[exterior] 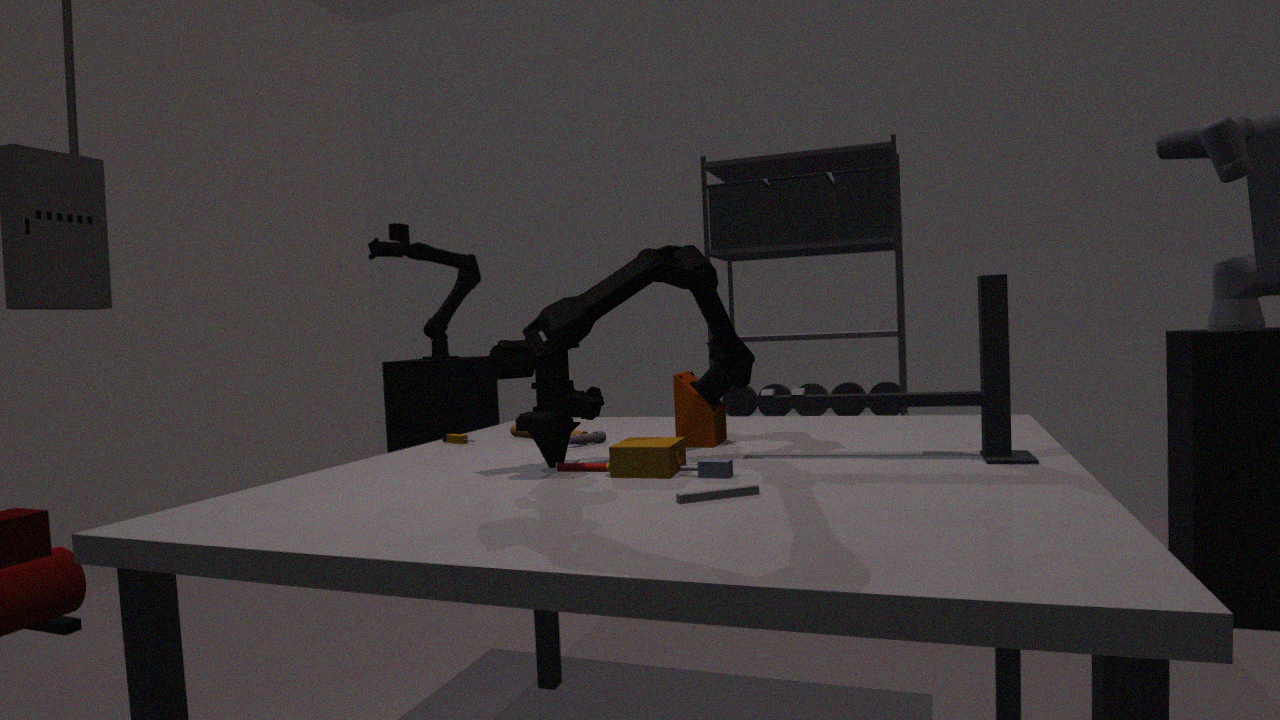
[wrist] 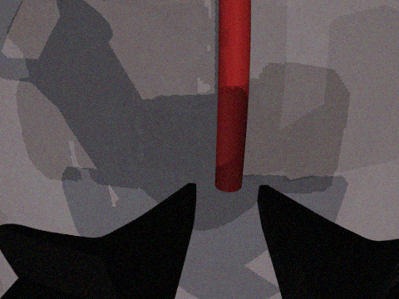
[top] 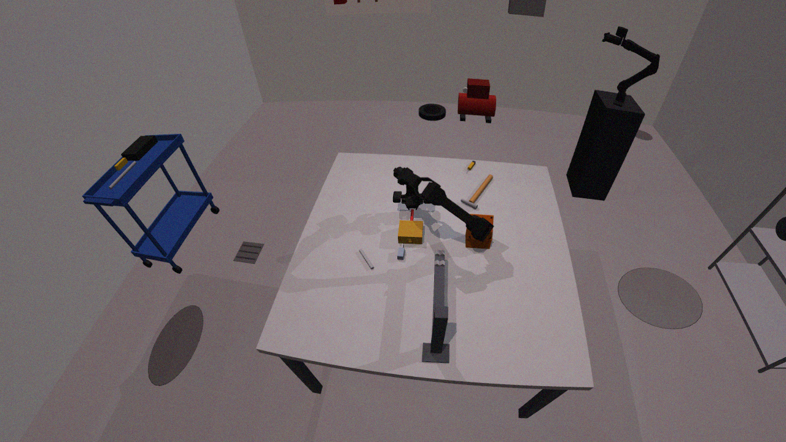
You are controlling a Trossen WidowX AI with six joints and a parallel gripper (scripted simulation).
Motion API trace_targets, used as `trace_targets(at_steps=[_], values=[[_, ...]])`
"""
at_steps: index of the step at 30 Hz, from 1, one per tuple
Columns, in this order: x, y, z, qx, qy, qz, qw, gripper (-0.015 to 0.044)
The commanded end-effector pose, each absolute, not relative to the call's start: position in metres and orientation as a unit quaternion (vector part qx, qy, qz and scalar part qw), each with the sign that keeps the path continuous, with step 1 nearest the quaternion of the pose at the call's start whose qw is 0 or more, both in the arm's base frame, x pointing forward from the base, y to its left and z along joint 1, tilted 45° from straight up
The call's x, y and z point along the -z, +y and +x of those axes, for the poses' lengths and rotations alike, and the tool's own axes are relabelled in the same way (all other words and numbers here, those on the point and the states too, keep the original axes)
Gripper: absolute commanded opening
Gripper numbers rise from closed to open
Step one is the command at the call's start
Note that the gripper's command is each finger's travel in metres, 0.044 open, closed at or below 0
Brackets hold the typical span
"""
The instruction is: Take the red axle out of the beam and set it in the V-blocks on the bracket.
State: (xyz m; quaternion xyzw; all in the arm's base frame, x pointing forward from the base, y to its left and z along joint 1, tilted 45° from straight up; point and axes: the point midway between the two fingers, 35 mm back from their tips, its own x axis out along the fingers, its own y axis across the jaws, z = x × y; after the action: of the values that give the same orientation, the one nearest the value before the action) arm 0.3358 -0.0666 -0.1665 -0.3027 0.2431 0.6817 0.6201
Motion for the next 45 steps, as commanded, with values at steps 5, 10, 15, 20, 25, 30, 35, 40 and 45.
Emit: trace_targets(at_steps=[5, 10, 15, 20, 25, 30, 35, 40, 45], values=[[0.162, -0.071, 0.336, -0.681, 0.243, -0.302, 0.621, 0.0368], [0.154, -0.079, 0.337, -0.681, 0.243, -0.302, 0.622, 0.044], [0.146, -0.087, 0.337, -0.681, 0.243, -0.302, 0.621, 0.044], [0.138, -0.095, 0.338, -0.681, 0.243, -0.302, 0.621, 0.044], [0.13, -0.103, 0.338, -0.681, 0.244, -0.302, 0.621, 0.044], [0.113, -0.093, 0.337, -0.681, 0.243, -0.302, 0.621, 0.044], [0.09, -0.073, 0.333, -0.682, 0.242, -0.301, 0.621, 0.044], [0.091, -0.072, 0.333, -0.682, 0.242, -0.301, 0.621, 0.044], [0.096, -0.067, 0.334, -0.682, 0.242, -0.302, 0.621, 0.044]])
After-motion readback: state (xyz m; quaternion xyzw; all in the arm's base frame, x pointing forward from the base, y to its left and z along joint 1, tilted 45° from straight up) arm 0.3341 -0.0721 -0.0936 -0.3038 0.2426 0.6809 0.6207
